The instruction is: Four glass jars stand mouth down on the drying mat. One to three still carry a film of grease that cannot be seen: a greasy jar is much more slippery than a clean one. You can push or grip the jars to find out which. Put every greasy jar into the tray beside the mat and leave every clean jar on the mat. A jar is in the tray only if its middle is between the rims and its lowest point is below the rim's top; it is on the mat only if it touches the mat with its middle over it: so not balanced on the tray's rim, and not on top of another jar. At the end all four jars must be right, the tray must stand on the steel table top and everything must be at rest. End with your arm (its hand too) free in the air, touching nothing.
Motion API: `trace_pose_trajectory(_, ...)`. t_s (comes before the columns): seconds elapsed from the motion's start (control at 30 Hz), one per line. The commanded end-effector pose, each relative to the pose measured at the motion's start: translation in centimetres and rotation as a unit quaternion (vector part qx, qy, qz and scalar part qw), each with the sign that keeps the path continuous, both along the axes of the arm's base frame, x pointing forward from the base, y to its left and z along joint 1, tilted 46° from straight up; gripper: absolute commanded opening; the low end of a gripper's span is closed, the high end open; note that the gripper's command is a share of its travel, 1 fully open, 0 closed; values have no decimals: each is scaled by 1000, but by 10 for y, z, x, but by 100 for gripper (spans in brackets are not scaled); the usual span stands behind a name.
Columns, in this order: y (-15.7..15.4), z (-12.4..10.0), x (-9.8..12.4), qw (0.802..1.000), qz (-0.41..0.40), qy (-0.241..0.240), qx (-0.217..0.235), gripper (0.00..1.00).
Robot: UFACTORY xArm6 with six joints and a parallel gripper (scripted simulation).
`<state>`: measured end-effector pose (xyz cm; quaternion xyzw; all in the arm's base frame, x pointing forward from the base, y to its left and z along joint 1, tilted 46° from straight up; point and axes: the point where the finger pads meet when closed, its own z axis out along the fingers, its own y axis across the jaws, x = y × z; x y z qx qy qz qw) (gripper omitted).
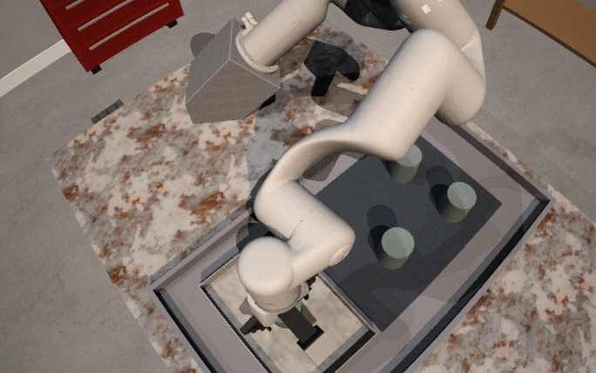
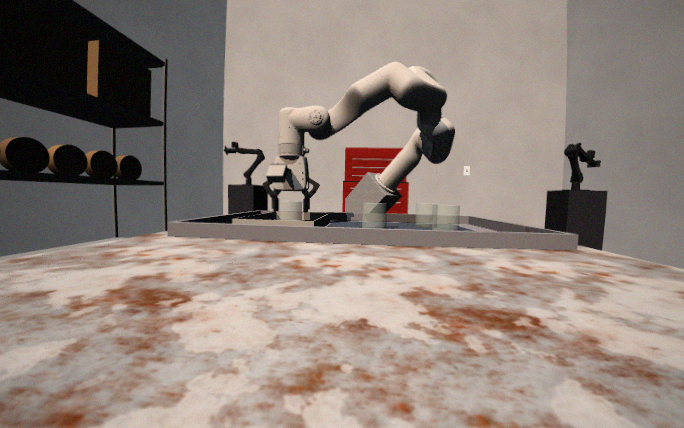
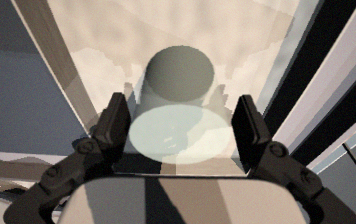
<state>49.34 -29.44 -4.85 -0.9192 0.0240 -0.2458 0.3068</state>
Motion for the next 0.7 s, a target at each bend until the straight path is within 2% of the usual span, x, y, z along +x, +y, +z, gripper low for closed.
trace_pose_trajectory(0.0,-2,1,0,1000,-1,-1,-1,100)
trace_pose_trajectory(0.5,-2,1,0,1000,-1,-1,-1,100)
trace_pose_trajectory(0.67,-8,9,-5,1000,-1,-1,-1,100)
